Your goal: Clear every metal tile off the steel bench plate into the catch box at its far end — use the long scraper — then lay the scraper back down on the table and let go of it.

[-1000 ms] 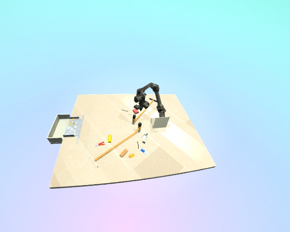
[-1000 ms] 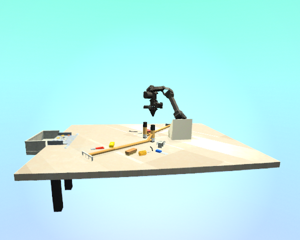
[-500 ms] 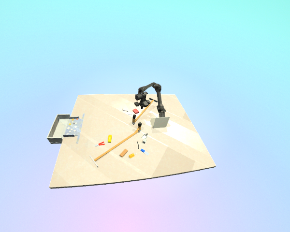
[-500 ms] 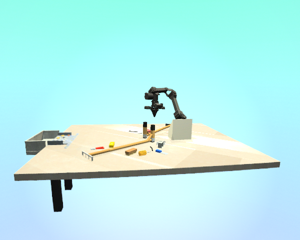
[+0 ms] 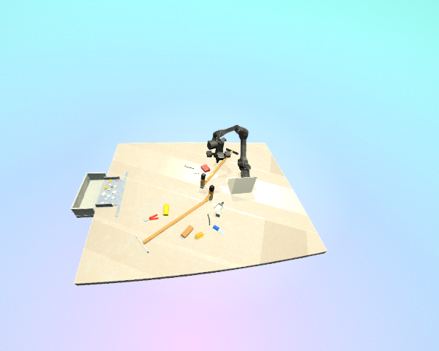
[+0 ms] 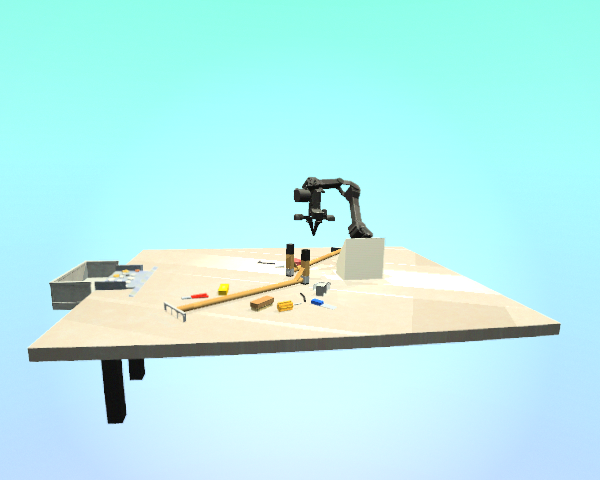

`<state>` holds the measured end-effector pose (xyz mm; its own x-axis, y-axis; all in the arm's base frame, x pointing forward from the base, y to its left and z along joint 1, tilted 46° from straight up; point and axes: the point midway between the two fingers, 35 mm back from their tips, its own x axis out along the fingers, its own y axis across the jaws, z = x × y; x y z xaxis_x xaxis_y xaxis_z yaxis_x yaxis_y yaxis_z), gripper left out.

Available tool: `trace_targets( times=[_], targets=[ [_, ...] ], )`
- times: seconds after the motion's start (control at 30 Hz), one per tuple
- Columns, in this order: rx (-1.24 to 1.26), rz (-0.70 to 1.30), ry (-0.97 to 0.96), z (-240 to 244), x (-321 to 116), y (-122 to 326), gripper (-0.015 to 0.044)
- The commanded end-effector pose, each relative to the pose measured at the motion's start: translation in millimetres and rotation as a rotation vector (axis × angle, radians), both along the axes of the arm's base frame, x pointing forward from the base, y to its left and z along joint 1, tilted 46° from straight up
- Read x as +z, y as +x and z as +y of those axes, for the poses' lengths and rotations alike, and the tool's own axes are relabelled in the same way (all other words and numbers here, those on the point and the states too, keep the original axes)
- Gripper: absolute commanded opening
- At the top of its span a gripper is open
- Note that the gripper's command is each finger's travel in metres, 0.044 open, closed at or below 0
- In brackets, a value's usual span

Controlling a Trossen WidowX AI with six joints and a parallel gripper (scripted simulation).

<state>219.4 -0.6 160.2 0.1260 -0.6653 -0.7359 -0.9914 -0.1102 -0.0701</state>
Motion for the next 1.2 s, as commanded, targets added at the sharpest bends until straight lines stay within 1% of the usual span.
trace_targets(
  times=[0.0, 0.83, 1.17],
  targets=[
    [-0.077, -0.063, 0.000, -13, 3, -11, 0.0000],
    [-0.467, -0.424, 0.017, -67, 10, -67, 0.0000],
    [-0.479, -0.431, 0.021, -70, 7, -67, 0.0000]
  ],
)
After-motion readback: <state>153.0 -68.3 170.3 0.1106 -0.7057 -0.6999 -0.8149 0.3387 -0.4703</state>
